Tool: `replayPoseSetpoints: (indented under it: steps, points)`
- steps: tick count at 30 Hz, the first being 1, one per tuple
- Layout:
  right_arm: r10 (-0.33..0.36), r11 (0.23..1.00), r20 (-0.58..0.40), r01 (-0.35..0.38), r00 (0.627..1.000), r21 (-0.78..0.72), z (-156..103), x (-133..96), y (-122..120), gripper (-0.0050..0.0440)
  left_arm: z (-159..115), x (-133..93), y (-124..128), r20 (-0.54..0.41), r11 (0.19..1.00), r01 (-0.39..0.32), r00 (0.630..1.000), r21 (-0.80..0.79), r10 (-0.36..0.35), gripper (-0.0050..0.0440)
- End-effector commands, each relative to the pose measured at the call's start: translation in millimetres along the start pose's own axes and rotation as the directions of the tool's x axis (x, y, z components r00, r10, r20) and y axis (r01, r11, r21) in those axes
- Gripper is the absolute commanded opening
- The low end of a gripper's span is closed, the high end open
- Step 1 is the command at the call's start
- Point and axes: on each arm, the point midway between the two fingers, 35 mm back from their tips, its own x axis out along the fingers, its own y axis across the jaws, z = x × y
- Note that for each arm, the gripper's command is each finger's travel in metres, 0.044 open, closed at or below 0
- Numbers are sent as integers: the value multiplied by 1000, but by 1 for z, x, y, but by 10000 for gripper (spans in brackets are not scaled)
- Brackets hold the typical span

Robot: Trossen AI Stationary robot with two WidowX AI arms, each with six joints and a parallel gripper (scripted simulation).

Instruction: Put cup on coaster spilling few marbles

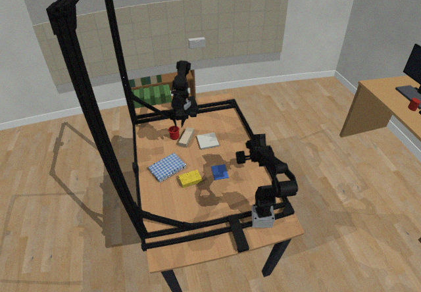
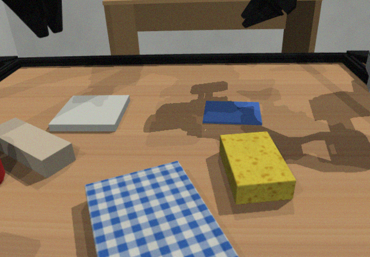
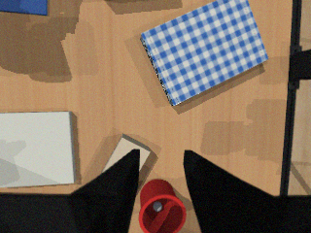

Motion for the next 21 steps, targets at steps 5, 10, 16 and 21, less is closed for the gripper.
replayPoseSetpoints:
  steps: [5, 10, 16, 21]
  points:
    - [0, 1000, 0, 0, 1000, 0, 0, 0, 0, 400, -28, 22, -10, -41, 925, -37, 999, -378, 23, 135]
    - [0, 1000, 0, 0, 1000, 0, 0, 0, 0, 400, -47, 38, -15, -79, 802, -77, 996, -593, 37, 135]
    - [0, 1000, 0, 0, 1000, 0, 0, 0, 0, 400, -67, 53, -19, -115, 626, -123, 992, -770, 54, 135]
    - [0, 1000, 0, 0, 1000, 0, 0, 0, 0, 400, -88, 66, -22, -150, 415, -166, 986, -895, 72, 135]
